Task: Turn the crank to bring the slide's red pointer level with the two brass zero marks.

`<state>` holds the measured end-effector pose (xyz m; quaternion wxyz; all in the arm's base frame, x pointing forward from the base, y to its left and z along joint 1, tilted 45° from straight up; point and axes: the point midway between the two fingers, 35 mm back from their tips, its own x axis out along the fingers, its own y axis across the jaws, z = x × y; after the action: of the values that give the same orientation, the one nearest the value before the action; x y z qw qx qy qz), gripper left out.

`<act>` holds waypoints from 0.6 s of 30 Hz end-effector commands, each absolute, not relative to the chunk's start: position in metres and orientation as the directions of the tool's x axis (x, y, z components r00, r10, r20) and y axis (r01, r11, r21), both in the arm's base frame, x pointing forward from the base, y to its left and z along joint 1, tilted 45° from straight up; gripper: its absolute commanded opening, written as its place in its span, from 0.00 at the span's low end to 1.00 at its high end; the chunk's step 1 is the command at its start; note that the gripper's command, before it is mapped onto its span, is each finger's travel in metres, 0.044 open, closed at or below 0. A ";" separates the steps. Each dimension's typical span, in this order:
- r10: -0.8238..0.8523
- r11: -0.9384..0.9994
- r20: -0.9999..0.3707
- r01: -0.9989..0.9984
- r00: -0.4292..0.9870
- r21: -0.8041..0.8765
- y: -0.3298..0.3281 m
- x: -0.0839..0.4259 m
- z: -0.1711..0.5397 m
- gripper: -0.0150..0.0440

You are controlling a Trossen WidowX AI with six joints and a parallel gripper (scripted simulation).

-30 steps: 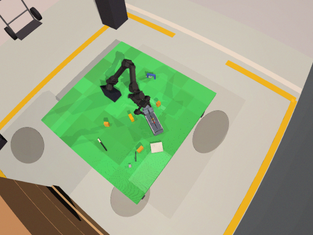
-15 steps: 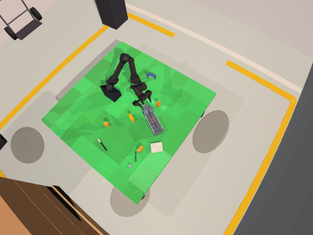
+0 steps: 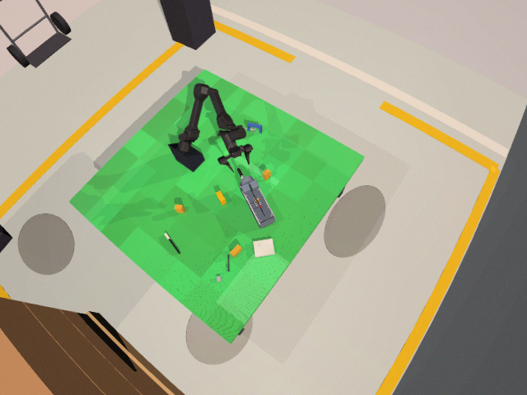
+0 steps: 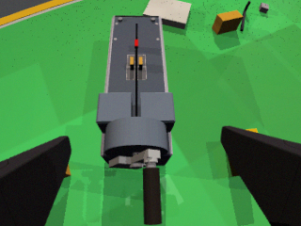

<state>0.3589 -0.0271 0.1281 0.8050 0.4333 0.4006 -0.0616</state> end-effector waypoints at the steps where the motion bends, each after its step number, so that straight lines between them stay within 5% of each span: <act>1: 0.219 0.599 -0.715 0.487 0.664 0.636 -0.023 0.347 0.127 1.00; 18: 0.219 0.597 -0.715 0.488 0.664 0.636 0.010 0.350 0.093 1.00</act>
<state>0.3491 0.0084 0.0962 0.7987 0.4399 0.4022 -0.0822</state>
